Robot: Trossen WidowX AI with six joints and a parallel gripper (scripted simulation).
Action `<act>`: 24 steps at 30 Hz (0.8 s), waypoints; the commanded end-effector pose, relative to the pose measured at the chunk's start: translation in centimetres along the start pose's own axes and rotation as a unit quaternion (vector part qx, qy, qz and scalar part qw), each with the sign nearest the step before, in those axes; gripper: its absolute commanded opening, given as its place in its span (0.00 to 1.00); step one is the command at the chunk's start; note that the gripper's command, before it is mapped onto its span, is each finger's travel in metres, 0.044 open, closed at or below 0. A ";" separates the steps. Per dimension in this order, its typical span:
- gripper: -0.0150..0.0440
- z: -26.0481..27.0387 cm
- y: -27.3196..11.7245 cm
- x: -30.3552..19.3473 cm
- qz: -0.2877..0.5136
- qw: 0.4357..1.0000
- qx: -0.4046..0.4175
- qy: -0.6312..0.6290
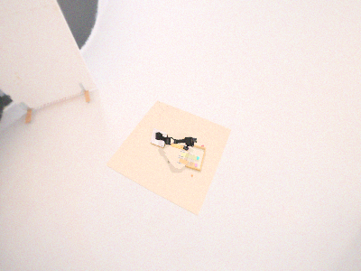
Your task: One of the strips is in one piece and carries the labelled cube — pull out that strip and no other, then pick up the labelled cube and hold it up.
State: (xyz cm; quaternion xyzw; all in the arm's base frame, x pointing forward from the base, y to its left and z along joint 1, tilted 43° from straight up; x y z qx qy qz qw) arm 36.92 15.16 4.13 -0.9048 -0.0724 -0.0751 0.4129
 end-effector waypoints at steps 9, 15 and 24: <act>0.68 0.0 1.8 0.4 -0.001 1.000 -0.003 -0.001; 0.68 0.0 2.8 0.4 -0.001 1.000 -0.003 -0.001; 0.68 0.0 4.2 0.4 -0.001 1.000 -0.003 -0.001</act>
Point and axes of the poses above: the point midway between the two fingers, 35 mm back from their tips, its own y axis out along the fingers, its own z axis across the jaws, x = y × z, the point moved 9 cm from there along -y, back along the fingers, and after that the axes turned 12 degrees about y, right-handed, at the moved point
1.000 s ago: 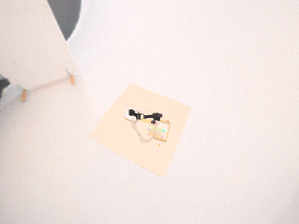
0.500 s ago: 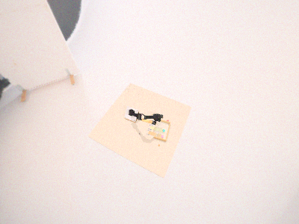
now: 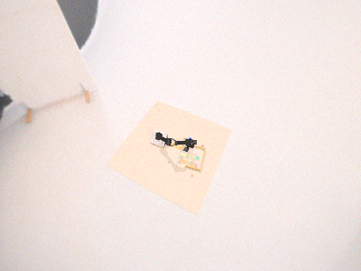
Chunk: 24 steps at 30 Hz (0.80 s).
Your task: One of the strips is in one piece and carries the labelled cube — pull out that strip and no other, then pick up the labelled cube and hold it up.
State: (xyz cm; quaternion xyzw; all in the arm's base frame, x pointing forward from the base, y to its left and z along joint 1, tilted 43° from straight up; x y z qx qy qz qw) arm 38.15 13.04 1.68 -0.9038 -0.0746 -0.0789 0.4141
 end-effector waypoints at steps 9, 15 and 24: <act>0.68 -0.1 2.0 -0.3 0.002 1.000 -0.005 -0.003; 0.63 -0.1 1.8 -0.2 0.002 1.000 -0.002 -0.001; 0.43 -0.1 1.8 -0.2 0.002 1.000 -0.002 -0.001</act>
Point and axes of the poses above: the point midway between the two fingers, 35 mm back from their tips, its own y axis out along the fingers, its own z axis across the jaws, x = y × z, the point moved 9 cm from there along -y, back along the fingers, and after that the axes turned 12 degrees about y, right-handed, at the moved point
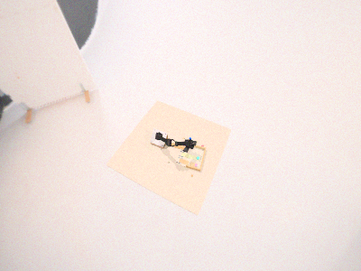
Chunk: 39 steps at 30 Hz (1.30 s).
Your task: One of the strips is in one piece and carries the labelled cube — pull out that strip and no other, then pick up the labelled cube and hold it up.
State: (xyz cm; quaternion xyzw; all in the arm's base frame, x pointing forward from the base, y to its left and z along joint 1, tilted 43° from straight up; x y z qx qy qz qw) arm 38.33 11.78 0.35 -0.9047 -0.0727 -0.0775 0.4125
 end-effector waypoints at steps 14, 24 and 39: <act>0.25 -0.9 -2.9 -3.6 0.001 1.000 -0.001 -0.003; 0.25 -1.5 -4.3 -5.8 0.002 1.000 -0.003 -0.004; 0.25 -2.6 -4.4 -9.3 0.003 1.000 -0.003 -0.005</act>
Point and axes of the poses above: the point midway between the two fingers, 35 mm back from their tips, its own y axis out along the fingers, its own z axis across the jaws, x = y × z, the point moved 9 cm from there along -y, back along the fingers, and after that the axes turned 12 degrees about y, right-handed, at the moved point
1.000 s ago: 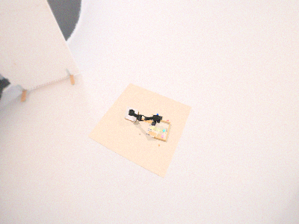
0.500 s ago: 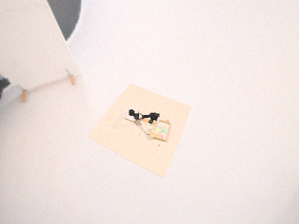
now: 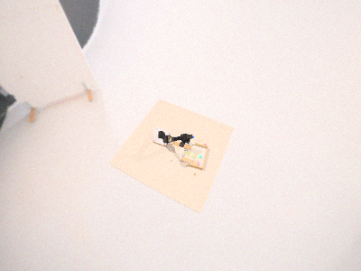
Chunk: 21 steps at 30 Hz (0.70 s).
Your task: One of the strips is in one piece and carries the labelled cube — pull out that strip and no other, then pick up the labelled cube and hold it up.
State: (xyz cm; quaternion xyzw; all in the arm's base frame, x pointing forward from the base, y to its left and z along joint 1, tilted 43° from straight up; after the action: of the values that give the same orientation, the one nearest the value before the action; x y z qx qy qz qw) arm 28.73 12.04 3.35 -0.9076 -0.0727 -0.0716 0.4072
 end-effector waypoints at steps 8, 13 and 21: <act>0.25 -0.1 -3.6 -0.5 0.001 1.000 0.004 0.001; 0.25 -0.1 -3.6 -0.5 0.001 1.000 0.004 0.001; 0.25 -0.1 -3.6 -0.5 0.001 1.000 0.004 0.001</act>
State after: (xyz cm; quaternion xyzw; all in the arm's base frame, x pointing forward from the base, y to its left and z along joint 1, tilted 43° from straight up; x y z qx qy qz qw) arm 27.48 14.22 5.86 -0.9074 -0.0735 -0.0706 0.4077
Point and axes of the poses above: the point midway between the two fingers, 35 mm back from their tips, its own y axis out along the fingers, its own z axis across the jaws, x = y × z, the point moved 9 cm from there along -y, back along the fingers, and after that the axes turned 12 degrees about y, right-handed, at the moved point
